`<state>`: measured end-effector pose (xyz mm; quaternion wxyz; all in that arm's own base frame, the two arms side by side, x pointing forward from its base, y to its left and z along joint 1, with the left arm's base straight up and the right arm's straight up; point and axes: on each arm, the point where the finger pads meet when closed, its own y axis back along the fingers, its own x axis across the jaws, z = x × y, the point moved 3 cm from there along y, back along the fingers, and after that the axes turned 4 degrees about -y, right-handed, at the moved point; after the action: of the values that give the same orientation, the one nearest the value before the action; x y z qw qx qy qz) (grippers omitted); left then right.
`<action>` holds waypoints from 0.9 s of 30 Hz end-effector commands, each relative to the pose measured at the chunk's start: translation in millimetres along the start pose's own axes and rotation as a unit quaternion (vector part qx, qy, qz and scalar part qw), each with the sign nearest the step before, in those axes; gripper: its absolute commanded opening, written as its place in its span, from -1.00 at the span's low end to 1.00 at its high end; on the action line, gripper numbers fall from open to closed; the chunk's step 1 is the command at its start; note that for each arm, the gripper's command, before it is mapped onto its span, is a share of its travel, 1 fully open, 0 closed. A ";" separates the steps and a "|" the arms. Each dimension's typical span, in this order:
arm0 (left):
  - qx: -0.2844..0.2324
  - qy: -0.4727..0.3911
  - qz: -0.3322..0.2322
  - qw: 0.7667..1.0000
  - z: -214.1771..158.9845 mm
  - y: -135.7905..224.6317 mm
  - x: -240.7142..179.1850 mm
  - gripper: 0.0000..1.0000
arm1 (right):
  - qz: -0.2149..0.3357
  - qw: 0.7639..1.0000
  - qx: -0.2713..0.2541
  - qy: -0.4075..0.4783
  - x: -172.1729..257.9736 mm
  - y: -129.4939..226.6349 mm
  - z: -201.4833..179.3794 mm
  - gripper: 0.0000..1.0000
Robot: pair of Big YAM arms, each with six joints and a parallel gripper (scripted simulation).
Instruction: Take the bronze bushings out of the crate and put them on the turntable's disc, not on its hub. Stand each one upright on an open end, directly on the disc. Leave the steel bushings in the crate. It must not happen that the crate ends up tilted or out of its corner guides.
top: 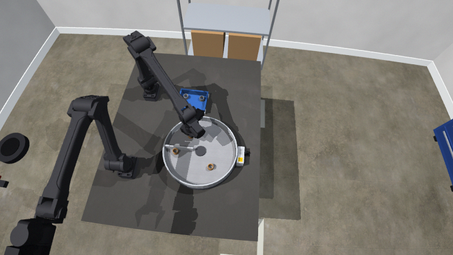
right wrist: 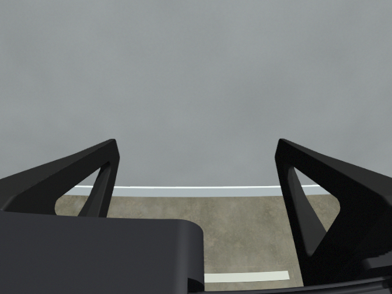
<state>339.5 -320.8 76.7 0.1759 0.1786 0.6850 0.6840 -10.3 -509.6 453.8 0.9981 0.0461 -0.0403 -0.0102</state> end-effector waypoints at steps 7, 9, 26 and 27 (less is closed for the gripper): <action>-0.002 0.004 -0.003 1.000 5.0 -2.7 -3.4 -1.00 | 0.001 0.999 -0.047 0.005 2.0 -0.8 47.0 1.00; -0.002 0.004 -0.003 1.000 5.0 -2.7 -3.4 -1.00 | 0.001 0.999 -0.047 0.005 2.0 -0.8 47.0 1.00; -0.002 0.003 -0.005 1.000 4.7 -1.6 -4.7 -0.73 | 0.001 0.999 -0.047 0.005 2.0 -0.8 47.0 1.00; -0.002 0.003 -0.005 1.000 4.7 -1.6 -4.7 -0.73 | 0.001 0.999 -0.047 0.005 2.0 -0.8 47.0 1.00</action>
<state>339.3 -320.3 76.1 0.1751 0.1778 0.6852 0.6842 -10.3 -509.6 453.8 0.9981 0.0461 -0.0403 -0.0102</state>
